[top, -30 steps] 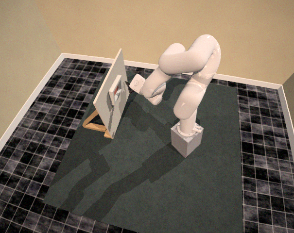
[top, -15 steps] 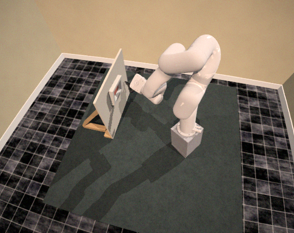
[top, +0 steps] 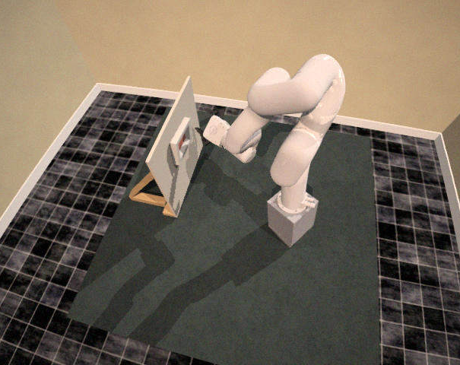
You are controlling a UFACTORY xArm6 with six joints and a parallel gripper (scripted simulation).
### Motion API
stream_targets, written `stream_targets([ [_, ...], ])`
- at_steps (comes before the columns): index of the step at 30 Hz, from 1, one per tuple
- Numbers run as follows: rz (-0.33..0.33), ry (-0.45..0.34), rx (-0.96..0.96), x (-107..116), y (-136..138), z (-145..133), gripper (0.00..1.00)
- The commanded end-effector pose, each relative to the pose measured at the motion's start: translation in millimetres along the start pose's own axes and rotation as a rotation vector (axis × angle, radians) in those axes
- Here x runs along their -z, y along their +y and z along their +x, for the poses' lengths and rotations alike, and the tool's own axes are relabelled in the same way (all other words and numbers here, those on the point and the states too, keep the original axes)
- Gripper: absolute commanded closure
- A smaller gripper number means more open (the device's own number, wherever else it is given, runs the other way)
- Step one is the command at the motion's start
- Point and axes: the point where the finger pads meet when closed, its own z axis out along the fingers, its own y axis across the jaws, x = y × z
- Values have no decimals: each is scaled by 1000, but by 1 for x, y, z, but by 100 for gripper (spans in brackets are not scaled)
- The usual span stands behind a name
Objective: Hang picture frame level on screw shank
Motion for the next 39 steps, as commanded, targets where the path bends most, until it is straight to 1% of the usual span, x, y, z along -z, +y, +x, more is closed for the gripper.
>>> stream_targets([
  [1,-6,-23,28,-1,-1,-3,0],
  [7,-34,-99,135,0,1,-9,0],
  [14,-78,-223,292,6,7,-18,0],
  [16,-78,-223,292,6,7,-18,0],
  [23,-121,-352,433,19,18,-27,0],
  [28,-144,-424,503,28,25,-32,0],
  [31,-153,-454,531,33,28,-34,0],
  [39,-161,-483,556,37,31,-35,0],
])
